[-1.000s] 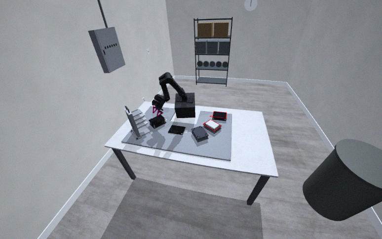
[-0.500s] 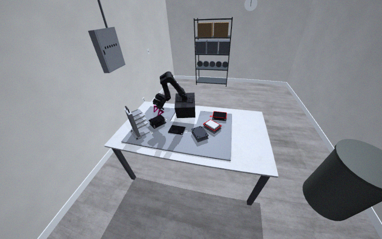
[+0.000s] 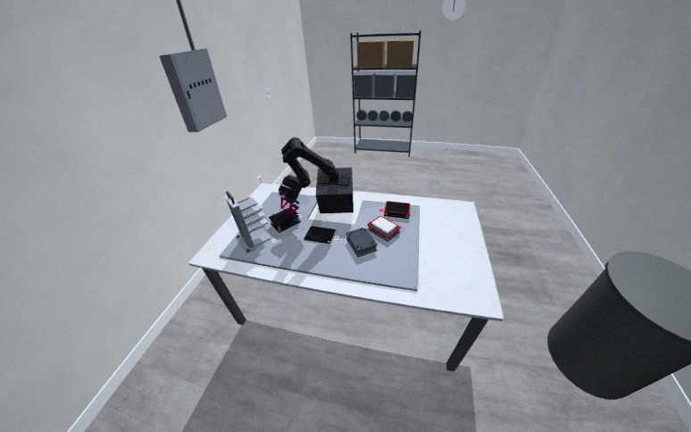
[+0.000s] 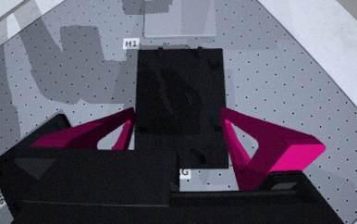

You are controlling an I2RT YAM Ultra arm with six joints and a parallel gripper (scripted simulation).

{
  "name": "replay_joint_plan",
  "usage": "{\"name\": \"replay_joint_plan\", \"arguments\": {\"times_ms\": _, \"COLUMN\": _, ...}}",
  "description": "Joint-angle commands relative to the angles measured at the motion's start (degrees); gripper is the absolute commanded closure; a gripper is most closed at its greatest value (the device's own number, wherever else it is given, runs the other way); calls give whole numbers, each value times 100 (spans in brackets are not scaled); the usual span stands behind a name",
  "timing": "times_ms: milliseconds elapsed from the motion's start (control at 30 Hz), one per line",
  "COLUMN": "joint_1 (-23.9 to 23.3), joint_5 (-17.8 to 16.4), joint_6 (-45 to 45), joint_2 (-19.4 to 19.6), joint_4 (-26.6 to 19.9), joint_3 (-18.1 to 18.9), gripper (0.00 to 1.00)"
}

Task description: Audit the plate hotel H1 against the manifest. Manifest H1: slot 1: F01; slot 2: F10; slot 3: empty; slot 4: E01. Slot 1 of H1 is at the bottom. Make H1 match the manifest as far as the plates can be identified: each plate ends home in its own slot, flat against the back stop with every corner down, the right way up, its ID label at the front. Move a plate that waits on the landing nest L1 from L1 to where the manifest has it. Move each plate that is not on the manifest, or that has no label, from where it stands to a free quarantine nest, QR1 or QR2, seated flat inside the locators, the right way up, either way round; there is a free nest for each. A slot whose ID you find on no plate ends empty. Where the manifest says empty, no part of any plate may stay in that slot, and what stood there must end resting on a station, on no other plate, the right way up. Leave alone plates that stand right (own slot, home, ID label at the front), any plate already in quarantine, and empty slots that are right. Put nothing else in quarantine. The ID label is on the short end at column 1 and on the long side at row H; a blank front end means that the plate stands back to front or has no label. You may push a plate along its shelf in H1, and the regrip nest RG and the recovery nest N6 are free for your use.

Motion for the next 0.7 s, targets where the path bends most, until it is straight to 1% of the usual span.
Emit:
{"name": "replay_joint_plan", "arguments": {"times_ms": 0, "joint_1": -15, "joint_5": 38, "joint_6": 33, "joint_2": -10, "joint_4": 313, "joint_3": 15, "gripper": 0}}
{"name": "replay_joint_plan", "arguments": {"times_ms": 100, "joint_1": -14, "joint_5": 38, "joint_6": 33, "joint_2": -10, "joint_4": 314, "joint_3": 15, "gripper": 0}}
{"name": "replay_joint_plan", "arguments": {"times_ms": 600, "joint_1": 172, "joint_5": 186, "joint_6": 164, "joint_2": -108, "joint_4": -99, "joint_3": 397, "gripper": 0}}
{"name": "replay_joint_plan", "arguments": {"times_ms": 667, "joint_1": 172, "joint_5": 186, "joint_6": 164, "joint_2": -108, "joint_4": -99, "joint_3": 397, "gripper": 0}}
